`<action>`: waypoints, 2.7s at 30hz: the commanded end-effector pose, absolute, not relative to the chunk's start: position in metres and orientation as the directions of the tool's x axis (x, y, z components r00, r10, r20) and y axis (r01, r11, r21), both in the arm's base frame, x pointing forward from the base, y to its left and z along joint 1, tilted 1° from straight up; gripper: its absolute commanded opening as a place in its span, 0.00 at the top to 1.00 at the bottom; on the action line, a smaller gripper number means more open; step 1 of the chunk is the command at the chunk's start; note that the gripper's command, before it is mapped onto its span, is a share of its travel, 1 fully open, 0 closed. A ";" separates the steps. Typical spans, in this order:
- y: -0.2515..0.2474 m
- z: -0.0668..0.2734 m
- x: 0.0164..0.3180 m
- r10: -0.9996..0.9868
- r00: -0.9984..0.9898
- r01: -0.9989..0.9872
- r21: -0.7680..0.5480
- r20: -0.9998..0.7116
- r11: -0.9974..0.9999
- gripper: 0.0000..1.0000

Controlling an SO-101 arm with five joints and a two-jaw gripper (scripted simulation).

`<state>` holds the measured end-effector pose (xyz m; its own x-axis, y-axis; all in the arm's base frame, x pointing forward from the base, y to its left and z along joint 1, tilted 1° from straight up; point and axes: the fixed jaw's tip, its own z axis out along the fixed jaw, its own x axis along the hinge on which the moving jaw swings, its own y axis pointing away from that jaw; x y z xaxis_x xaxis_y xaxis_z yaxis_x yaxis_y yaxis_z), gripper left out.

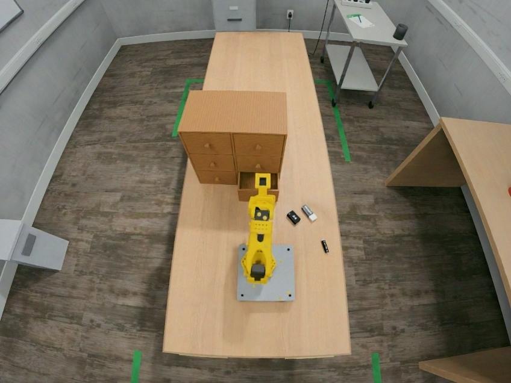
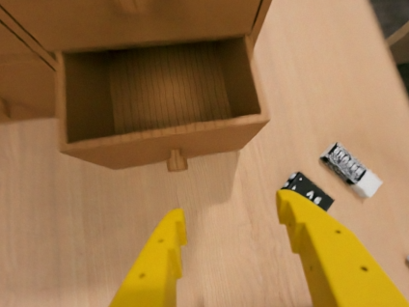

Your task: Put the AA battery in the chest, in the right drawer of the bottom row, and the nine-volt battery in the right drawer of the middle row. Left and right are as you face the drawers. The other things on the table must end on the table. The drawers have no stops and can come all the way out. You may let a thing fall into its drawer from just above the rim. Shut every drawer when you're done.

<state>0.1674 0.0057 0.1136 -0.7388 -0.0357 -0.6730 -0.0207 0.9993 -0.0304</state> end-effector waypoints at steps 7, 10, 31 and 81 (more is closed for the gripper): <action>0.004 0.196 0.139 -0.016 -0.548 0.012 -0.027 -0.836 1.000 0.79; 0.004 0.214 0.124 -0.016 -0.487 0.016 -0.027 -0.873 0.999 0.79; 0.004 0.220 0.118 -0.016 -0.465 0.018 -0.027 -0.885 0.999 0.79; -0.098 0.220 0.066 0.387 -0.259 0.859 -0.027 -0.885 0.512 0.79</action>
<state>0.0727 -0.0930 0.2184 -0.2923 0.3673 -0.8830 0.8170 0.5758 -0.0310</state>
